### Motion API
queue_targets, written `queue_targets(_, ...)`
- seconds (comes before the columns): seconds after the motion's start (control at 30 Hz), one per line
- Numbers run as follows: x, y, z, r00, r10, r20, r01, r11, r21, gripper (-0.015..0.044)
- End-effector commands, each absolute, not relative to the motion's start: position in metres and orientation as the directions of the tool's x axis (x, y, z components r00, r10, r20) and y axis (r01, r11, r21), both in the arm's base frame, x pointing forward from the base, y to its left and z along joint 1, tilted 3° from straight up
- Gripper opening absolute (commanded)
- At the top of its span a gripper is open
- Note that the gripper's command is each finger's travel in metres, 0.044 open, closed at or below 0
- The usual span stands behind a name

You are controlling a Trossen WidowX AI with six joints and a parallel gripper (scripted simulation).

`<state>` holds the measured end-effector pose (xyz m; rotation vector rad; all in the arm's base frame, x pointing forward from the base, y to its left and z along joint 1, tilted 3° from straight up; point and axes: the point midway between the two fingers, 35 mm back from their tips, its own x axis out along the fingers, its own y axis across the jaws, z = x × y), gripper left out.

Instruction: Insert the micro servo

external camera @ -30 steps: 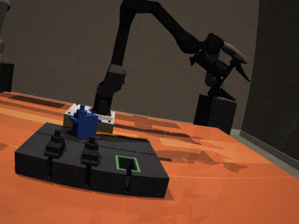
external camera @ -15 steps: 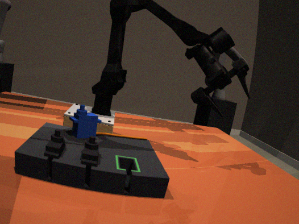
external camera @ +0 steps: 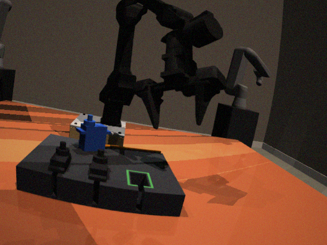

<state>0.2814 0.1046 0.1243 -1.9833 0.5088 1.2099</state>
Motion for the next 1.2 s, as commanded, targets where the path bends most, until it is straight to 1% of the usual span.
queue_targets(0.0,0.265,0.052,0.116,0.365,-0.015,-0.931,-0.725,-0.632,-0.274,0.044)
queue_targets(0.17,0.232,0.0,0.11,0.219,-0.037,-0.975,-0.794,-0.588,-0.156,0.044)
queue_targets(0.3,0.198,-0.03,0.11,0.104,-0.007,-0.995,-0.834,-0.546,-0.083,0.044)
queue_targets(0.37,0.186,-0.036,0.11,0.07,0.011,-0.997,-0.845,-0.531,-0.066,0.044)
queue_targets(1.17,0.188,-0.036,0.073,0.066,0.014,-0.998,-0.846,-0.529,-0.064,0.044)
